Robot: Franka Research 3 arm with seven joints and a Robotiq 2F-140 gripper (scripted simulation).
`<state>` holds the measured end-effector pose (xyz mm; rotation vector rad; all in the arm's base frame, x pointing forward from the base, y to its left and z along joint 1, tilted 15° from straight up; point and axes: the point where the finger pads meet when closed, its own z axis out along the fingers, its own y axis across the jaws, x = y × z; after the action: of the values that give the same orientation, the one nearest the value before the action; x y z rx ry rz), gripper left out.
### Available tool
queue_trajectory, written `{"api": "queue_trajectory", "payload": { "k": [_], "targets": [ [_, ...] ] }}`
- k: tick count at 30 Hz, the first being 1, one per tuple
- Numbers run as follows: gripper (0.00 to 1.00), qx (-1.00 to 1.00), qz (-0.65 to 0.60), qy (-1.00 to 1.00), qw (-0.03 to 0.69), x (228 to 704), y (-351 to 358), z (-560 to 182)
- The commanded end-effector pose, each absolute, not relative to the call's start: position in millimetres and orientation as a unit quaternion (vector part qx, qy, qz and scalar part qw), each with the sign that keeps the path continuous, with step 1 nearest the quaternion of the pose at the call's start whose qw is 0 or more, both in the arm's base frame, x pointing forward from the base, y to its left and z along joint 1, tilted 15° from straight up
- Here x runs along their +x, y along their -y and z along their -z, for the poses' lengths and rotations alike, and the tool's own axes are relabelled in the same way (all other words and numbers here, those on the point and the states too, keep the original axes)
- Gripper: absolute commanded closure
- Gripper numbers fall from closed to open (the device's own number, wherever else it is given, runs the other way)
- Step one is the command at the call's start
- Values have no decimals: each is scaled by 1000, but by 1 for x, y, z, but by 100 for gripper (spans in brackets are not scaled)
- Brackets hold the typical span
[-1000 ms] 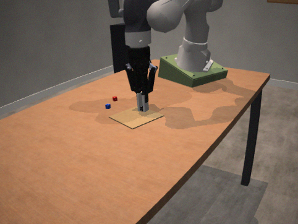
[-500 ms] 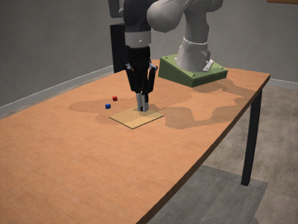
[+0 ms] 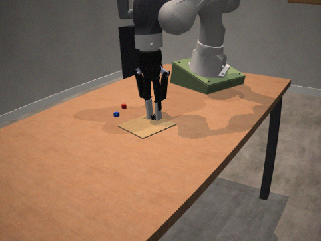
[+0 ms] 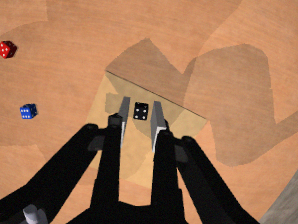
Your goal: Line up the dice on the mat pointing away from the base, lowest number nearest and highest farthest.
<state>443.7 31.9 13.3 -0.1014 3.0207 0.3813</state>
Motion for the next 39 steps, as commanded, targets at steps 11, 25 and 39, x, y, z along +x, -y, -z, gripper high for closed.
{"api": "queue_trajectory", "payload": {
  "k": [11, 25, 39],
  "targets": [
    [81, -35, -124, -990, 50, 445, -31, -14],
    [81, -35, -124, -990, 50, 442, -21, -52],
    [81, -35, -124, -990, 50, 437, -9, -98]
  ]
}}
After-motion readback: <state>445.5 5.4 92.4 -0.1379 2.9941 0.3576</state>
